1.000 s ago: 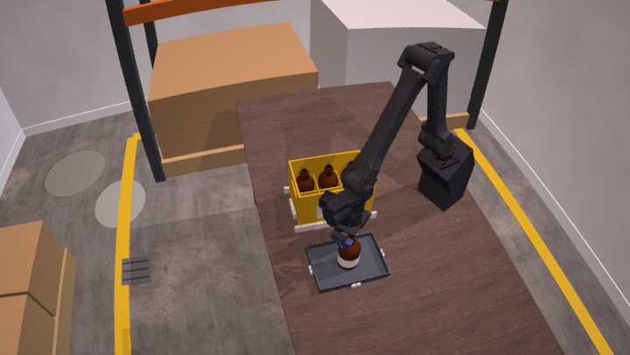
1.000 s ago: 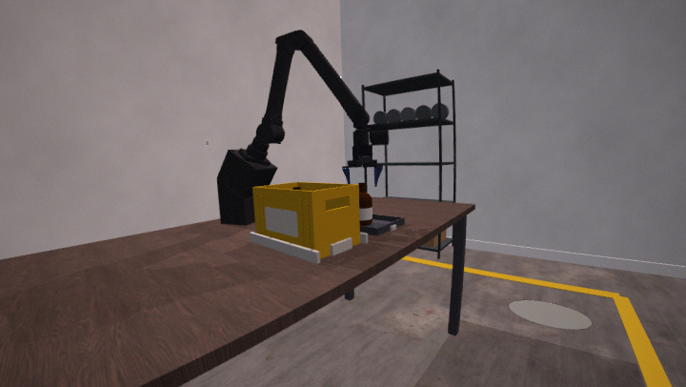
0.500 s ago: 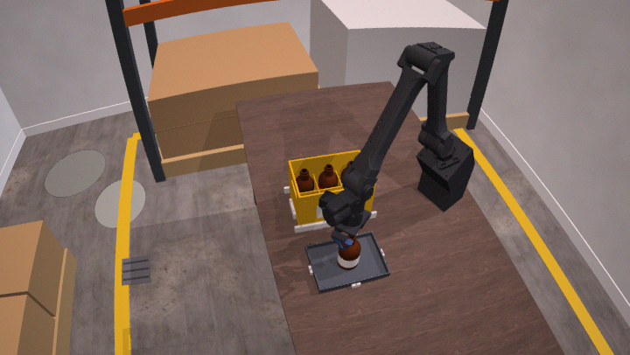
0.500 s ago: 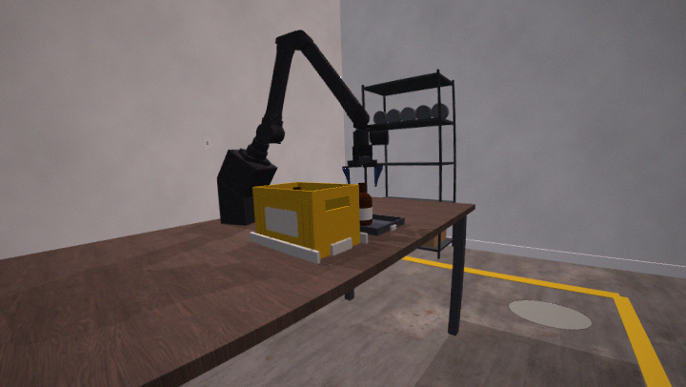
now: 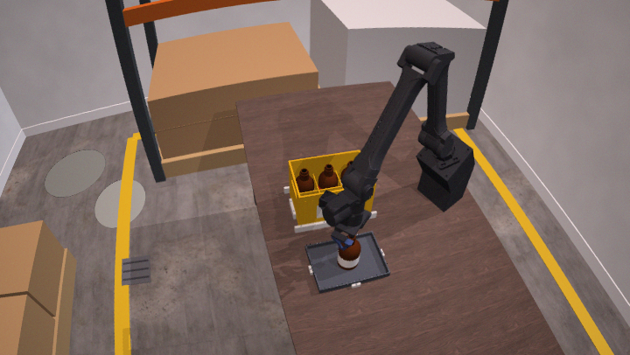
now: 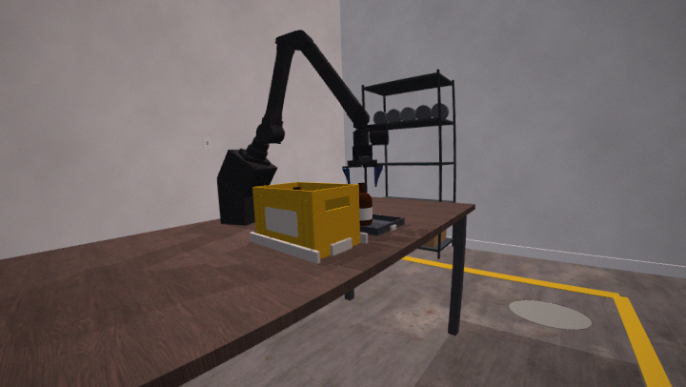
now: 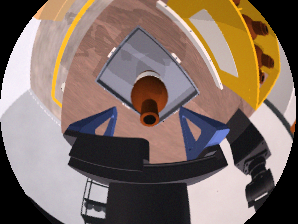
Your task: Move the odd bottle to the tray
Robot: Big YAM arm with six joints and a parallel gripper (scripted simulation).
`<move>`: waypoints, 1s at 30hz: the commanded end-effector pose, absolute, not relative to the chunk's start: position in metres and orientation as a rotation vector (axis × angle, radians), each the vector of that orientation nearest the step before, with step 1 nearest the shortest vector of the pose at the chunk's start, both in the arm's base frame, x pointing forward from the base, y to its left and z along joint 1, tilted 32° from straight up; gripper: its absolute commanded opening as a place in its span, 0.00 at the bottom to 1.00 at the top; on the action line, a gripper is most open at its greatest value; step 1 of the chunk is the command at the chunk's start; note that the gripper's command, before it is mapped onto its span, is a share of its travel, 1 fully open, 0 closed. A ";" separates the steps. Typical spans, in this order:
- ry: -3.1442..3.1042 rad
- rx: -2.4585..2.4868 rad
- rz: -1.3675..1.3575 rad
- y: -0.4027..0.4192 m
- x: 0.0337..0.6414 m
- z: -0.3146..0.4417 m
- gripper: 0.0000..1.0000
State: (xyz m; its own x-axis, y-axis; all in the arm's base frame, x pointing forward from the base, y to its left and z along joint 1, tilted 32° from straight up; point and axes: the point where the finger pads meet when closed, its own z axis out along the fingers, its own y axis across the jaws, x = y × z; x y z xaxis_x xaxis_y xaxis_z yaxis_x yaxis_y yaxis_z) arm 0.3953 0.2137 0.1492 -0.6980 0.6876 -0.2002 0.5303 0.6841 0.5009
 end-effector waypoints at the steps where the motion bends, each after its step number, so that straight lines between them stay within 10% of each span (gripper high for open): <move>1: 2.513 0.953 0.590 0.210 0.398 0.159 1.00; 30: 2.483 0.941 0.632 0.205 0.375 0.225 1.00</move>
